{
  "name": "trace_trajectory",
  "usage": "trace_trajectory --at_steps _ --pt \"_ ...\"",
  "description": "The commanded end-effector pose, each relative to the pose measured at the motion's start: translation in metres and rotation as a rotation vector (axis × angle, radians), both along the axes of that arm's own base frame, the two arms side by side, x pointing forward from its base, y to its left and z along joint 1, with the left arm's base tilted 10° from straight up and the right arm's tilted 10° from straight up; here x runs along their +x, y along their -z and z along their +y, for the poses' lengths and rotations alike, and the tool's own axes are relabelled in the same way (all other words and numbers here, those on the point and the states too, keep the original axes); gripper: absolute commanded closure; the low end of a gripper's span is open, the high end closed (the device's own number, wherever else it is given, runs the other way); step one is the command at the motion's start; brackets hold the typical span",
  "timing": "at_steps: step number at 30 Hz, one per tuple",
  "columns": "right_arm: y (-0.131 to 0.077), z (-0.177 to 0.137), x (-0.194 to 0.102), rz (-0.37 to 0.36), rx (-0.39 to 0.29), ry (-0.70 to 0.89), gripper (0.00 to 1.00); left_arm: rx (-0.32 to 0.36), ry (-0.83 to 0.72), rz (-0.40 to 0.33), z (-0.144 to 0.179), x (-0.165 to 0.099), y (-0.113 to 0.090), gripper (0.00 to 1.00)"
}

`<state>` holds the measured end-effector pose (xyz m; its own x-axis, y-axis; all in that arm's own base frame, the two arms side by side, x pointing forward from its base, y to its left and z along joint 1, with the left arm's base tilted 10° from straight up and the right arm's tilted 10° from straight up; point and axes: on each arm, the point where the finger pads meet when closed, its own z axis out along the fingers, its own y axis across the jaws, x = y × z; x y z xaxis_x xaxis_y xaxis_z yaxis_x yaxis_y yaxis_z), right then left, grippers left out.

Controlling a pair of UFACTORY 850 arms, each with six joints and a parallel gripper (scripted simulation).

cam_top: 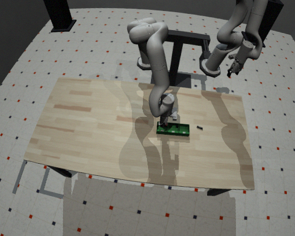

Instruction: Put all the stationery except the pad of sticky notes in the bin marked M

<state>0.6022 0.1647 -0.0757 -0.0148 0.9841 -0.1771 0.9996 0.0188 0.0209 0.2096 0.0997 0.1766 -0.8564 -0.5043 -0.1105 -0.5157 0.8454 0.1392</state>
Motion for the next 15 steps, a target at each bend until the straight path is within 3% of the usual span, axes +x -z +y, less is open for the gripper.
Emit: trace_trajectory --at_steps 1,15 --pt "-0.001 0.0 0.001 -0.002 0.001 0.0 0.81 0.0 0.0 -0.001 0.0 0.001 0.0 0.0" --pt "0.015 -0.003 0.001 -0.002 0.001 0.0 0.81 0.0 0.0 -0.001 0.0 0.001 0.0 0.0"
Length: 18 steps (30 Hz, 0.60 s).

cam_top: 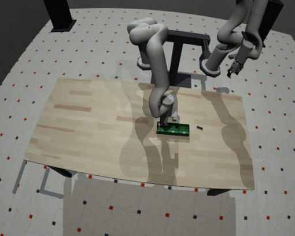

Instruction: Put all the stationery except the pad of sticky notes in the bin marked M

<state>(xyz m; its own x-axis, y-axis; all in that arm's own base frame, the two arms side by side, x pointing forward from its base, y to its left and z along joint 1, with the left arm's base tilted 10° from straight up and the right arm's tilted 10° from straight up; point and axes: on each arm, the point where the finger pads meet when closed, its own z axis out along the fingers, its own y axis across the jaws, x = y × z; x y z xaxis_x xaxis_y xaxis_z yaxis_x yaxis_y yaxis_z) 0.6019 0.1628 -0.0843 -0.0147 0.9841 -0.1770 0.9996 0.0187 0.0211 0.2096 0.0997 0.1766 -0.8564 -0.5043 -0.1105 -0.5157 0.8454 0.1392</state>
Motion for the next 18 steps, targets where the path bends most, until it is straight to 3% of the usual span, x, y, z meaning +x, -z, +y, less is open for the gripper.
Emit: trace_trajectory --at_steps 1,18 --pt "0.008 -0.001 0.001 -0.002 0.0 0.0 0.81 0.0 0.0 -0.001 0.0 0.001 0.0 0.0" --pt "0.038 -0.006 0.002 -0.002 0.0 0.0 0.81 0.0 0.0 -0.001 0.0 0.001 0.0 0.0"
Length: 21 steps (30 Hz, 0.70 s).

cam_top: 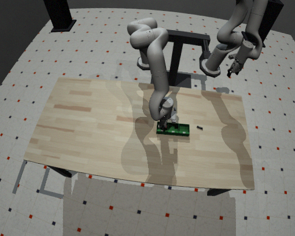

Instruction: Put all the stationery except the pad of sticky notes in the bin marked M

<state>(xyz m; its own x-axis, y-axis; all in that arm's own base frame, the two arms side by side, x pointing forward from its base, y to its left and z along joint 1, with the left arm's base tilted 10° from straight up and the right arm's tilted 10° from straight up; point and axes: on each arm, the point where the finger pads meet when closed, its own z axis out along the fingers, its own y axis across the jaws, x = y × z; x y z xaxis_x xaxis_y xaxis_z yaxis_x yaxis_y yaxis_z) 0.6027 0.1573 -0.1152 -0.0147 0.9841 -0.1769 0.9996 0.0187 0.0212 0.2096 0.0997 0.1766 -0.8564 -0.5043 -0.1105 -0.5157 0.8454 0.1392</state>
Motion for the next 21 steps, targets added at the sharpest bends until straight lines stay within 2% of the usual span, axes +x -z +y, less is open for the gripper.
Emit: trace_trajectory --at_steps 1,17,18,21 --pt "0.0087 -0.0013 0.0012 -0.002 0.0 0.0 0.81 0.0 0.0 -0.001 0.0001 0.0005 -0.0003 0.0" --pt "0.0101 -0.0015 0.0013 -0.002 0.0 0.0 0.81 0.0 0.0 -0.001 0.0001 0.0005 -0.0003 0.0" --pt "0.0101 -0.0015 0.0013 -0.002 0.0 0.0 0.7 0.0 0.0 -0.001 0.0001 0.0005 -0.0003 0.0" --pt "0.0101 -0.0015 0.0014 -0.002 0.0 0.0 0.7 0.0 0.0 -0.001 0.0001 0.0005 -0.0003 0.0"
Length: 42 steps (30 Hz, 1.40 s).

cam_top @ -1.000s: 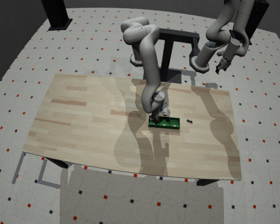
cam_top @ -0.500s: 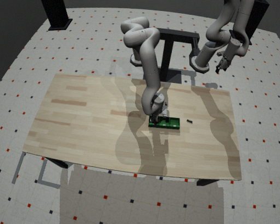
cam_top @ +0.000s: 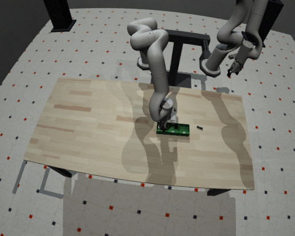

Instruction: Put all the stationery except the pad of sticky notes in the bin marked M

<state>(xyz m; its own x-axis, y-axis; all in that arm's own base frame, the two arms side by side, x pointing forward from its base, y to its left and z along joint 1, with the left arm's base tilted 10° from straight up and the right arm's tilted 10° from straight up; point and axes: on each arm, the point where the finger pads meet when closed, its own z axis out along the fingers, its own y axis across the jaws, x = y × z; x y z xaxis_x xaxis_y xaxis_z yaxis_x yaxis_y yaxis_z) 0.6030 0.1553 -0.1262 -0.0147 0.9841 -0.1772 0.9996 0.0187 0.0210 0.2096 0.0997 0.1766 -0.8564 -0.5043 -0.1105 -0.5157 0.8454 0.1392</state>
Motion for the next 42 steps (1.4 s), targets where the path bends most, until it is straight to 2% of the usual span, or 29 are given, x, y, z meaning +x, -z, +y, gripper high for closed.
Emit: trace_trajectory --at_steps 1,14,38,42 --pt "-0.001 0.0 0.001 -0.002 0.001 0.0 0.7 0.0 0.0 -0.001 0.0 0.001 0.0 0.0" --pt "-0.001 0.0 0.001 -0.002 0.001 0.0 0.7 0.0 0.0 -0.001 0.0 0.001 0.0 0.0" --pt "-0.03 0.006 0.0 -0.002 0.001 0.0 0.7 0.0 0.0 -0.001 0.0 0.001 0.0 0.0" --pt "-0.04 0.007 0.0 -0.002 0.001 0.0 0.7 0.0 0.0 -0.001 0.0 0.001 0.0 0.0"
